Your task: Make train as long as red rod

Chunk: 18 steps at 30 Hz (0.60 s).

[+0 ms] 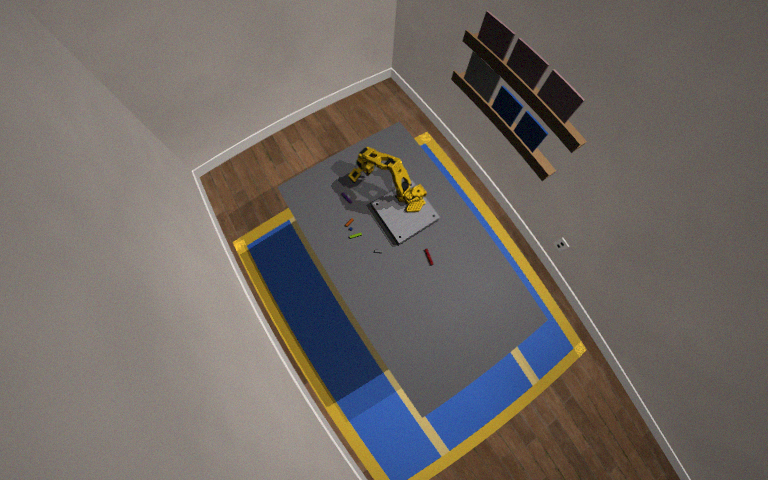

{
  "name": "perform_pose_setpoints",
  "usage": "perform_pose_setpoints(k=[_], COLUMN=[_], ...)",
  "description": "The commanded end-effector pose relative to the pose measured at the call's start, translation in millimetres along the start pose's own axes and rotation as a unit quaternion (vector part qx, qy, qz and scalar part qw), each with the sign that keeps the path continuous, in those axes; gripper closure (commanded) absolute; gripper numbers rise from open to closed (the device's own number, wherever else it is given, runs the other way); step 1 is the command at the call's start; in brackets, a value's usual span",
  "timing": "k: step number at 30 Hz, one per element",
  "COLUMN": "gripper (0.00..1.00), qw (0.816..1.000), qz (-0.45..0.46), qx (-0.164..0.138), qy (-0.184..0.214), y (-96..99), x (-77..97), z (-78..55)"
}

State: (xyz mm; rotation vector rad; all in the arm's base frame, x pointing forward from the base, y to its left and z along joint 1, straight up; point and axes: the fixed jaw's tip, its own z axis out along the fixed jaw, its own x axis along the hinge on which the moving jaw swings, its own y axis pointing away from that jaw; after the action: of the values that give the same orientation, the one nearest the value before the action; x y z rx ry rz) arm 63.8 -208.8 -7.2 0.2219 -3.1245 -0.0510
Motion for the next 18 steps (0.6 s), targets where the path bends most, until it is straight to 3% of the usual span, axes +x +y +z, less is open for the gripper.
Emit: perform_pose_setpoints(k=[1, 13, 14, 18], gripper=[1.0, 1.0, 1.0, 1.0], qw=[0.999, 0.998, 0.997, 0.997], qz=[0.044, 0.069, 0.08, 0.08], qx=[0.007, 0.007, 0.023, 0.023], qy=[-0.003, -0.003, -0.006, -0.006], y=[-1.6, -2.1, -5.5, -5.5], x=[8.5, 13.6, 13.2, 13.2], z=[-1.8, -1.7, -8.0, -8.0])
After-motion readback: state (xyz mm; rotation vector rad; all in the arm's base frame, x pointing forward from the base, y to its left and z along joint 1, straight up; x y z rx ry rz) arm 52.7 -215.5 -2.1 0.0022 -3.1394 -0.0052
